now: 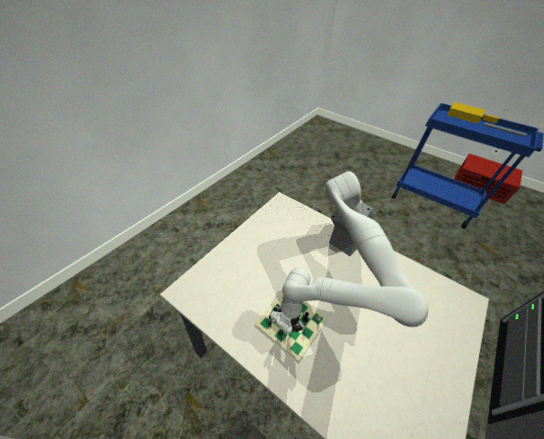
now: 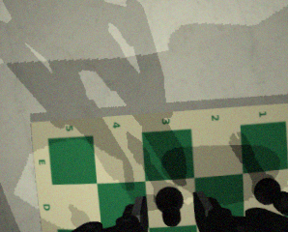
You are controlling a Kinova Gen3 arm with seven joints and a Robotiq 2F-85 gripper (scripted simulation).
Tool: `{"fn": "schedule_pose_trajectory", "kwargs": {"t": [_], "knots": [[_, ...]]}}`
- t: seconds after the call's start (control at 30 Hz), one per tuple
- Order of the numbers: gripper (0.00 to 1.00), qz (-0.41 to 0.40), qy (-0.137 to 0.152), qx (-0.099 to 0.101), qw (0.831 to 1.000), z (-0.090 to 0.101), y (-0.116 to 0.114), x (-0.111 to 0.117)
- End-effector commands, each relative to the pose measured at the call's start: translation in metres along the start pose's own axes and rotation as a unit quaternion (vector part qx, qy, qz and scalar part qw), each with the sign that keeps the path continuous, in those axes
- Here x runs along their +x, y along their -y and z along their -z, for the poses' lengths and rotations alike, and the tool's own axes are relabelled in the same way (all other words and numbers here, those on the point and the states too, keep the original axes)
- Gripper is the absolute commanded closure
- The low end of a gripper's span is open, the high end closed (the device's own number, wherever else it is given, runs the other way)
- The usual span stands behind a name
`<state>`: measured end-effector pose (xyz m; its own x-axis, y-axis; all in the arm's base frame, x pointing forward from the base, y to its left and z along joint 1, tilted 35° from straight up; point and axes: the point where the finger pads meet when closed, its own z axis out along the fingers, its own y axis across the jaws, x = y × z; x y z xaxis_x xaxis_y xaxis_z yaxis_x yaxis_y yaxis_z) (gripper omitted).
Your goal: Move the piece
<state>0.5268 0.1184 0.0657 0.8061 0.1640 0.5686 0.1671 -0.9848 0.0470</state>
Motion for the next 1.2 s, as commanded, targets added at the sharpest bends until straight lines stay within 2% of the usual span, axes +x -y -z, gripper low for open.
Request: {"fn": "schedule_pose_trajectory", "kwargs": {"t": [0.0, 0.03, 1.17], "knots": [[0.63, 0.0, -0.001, 0.0, 1.0, 0.0004, 0.0001, 0.0004], [1.0, 0.0, -0.001, 0.0, 1.0, 0.0004, 0.0001, 0.0004], [1.0, 0.0, -0.001, 0.0, 1.0, 0.0005, 0.0001, 0.0005]]}}
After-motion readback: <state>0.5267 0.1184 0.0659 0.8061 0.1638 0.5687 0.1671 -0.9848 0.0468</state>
